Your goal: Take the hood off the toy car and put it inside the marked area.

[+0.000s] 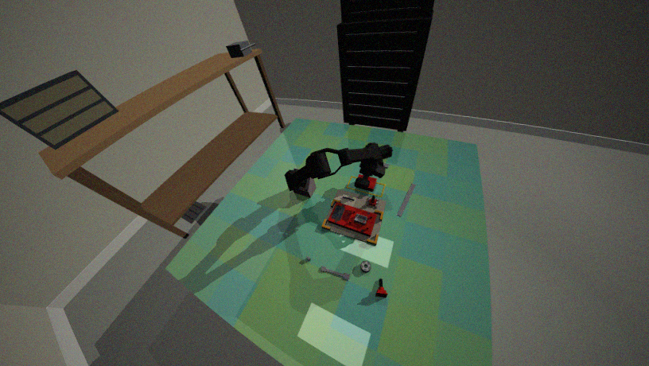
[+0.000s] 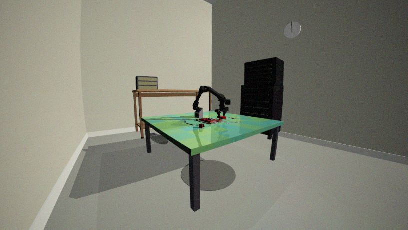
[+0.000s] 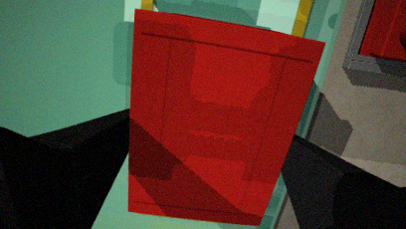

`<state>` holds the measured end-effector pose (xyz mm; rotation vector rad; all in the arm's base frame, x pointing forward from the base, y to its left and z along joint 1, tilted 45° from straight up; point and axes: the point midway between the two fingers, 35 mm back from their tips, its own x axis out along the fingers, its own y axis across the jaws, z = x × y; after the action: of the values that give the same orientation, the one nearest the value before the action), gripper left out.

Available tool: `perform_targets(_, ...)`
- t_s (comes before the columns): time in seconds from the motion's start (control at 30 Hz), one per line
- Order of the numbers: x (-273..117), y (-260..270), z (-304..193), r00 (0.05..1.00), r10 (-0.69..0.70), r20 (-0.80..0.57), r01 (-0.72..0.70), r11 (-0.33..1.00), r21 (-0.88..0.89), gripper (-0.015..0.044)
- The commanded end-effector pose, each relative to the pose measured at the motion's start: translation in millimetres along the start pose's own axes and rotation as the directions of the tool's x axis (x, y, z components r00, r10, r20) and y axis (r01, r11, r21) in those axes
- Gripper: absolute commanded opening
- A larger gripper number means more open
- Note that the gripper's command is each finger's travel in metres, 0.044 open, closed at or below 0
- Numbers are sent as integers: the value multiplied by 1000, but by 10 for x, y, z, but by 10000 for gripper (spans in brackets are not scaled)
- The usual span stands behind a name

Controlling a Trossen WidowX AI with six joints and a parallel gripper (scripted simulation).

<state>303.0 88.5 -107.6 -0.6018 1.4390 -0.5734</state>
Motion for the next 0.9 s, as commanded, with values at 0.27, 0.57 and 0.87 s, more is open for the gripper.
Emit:
perform_targets(0.27,60,-2,6,1000,-3,4,3,1000,-3,0)
perform_targets(0.57,105,-3,6,1000,-3,4,3,1000,-3,0)
perform_targets(0.87,150,-5,5,1000,-4,4,4,1000,-3,0)
